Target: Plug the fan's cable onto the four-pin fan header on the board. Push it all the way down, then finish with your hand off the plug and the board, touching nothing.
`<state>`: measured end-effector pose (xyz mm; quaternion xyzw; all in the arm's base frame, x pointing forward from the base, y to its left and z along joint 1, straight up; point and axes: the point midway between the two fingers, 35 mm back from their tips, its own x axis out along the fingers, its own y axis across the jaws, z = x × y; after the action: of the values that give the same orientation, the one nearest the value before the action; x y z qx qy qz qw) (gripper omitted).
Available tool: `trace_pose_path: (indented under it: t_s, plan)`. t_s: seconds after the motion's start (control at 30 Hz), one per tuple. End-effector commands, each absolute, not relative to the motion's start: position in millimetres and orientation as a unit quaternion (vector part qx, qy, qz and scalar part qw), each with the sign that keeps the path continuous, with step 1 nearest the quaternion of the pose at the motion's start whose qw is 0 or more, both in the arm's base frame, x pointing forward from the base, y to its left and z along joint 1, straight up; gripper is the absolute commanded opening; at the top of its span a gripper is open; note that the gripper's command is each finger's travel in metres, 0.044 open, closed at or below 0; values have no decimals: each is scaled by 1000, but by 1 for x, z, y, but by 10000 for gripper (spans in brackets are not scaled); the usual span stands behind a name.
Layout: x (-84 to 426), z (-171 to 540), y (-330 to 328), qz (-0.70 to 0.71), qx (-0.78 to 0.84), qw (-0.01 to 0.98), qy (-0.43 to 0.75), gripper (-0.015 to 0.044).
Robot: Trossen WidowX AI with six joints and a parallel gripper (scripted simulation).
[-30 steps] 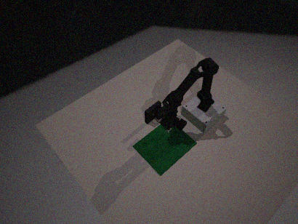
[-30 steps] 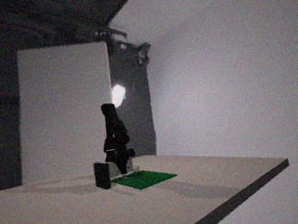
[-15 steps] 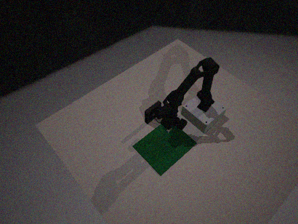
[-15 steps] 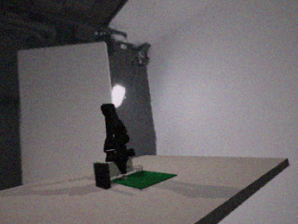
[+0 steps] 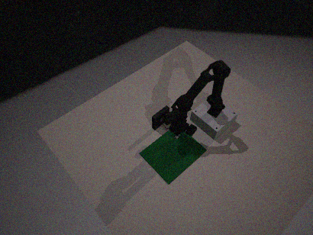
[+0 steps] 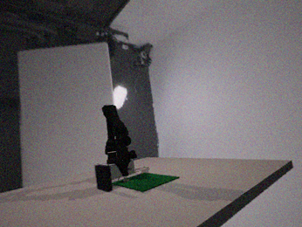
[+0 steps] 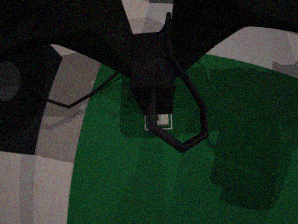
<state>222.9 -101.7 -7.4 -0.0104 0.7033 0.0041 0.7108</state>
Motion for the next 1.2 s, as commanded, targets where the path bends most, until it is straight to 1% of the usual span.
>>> trace_pose_path:
  t_s: [0.0, 1.17]
  plan:
    - [224, -8, -102, 5, -10, 711, 703, 0]
    - [232, -10, -105, 7, -12, 711, 703, 0]
